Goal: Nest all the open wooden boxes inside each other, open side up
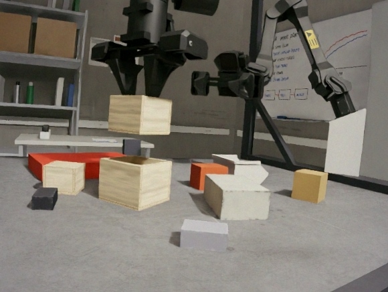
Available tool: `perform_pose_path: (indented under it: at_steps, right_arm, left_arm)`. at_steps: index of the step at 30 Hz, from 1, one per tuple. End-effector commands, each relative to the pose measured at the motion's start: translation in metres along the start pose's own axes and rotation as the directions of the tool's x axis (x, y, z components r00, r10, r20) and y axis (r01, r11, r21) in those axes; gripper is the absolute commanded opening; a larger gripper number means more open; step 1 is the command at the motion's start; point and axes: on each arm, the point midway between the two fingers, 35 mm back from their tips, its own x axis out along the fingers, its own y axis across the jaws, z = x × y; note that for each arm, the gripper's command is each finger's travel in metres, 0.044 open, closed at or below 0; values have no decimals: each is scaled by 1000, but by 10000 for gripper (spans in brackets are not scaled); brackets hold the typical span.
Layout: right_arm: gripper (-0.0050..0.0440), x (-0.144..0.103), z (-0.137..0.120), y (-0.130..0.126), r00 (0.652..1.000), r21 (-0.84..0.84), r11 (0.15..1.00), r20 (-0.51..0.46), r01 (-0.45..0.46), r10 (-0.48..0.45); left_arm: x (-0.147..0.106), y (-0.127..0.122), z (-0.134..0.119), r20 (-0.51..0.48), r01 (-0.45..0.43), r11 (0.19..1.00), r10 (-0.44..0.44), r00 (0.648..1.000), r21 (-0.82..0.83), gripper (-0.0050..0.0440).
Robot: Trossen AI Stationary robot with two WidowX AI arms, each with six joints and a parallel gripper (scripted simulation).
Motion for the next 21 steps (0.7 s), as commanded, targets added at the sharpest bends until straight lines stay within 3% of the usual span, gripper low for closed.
perform_pose_path:
  at_steps: [1,10,21]
  right_arm:
    - [272,-6,6,-1,1000,125,992,16,13,-15]
    - [272,-6,6,-1,1000,360,933,16,9,-15]
    - [272,-6,6,-1,1000,682,732,16,0,-16]
  left_arm:
    - [-1,-1,1,4,1,1000,-1,1000,1,400]
    - [-1,-1,1,4,1,1000,-1,1000,1,400]
    - [-1,-1,1,4,1,1000,-1,1000,1,400]
